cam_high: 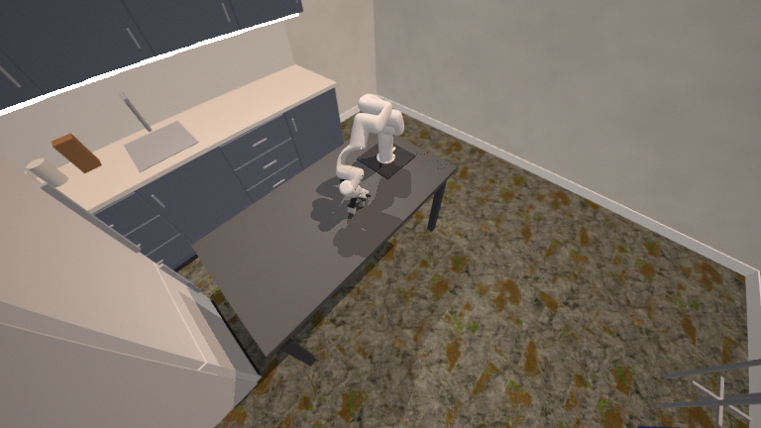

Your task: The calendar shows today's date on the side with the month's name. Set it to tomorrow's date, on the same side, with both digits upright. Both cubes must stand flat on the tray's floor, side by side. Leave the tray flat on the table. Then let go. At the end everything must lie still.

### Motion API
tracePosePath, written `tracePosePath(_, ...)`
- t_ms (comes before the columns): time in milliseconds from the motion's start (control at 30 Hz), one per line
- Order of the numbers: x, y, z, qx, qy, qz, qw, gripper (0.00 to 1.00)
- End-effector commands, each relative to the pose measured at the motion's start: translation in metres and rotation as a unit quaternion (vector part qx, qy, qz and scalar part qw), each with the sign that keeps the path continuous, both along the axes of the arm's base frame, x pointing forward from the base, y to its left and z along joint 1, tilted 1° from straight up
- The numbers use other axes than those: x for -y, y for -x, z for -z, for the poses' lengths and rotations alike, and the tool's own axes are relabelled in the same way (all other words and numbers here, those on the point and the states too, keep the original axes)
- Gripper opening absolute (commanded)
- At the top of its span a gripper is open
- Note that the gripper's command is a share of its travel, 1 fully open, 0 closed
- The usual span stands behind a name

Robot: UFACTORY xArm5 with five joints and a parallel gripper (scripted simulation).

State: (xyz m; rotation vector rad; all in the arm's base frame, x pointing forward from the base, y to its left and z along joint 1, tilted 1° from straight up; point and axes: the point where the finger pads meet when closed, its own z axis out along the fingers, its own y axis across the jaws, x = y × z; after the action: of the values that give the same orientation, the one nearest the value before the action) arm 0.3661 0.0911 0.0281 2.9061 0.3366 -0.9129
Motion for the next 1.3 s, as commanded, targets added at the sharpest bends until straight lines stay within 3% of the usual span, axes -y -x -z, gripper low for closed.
tracePosePath(0,-0.0003,-0.0012,-0.0010,0.002,0.000,0.000,1.000,0.29)
tracePosePath(667,-0.0003,-0.0012,-0.0010,0.002,0.000,0.000,1.000,0.29)
tracePosePath(700,-0.0003,-0.0012,-0.0010,0.002,0.000,0.000,1.000,0.33)
tracePosePath(833,-0.0003,-0.0012,-0.0010,0.002,0.000,0.000,1.000,0.33)
tracePosePath(1233,-0.0003,-0.0012,-0.0010,0.002,0.000,0.000,1.000,0.49)
tracePosePath(1267,-0.0003,-0.0012,-0.0010,0.002,0.000,0.000,1.000,0.71)
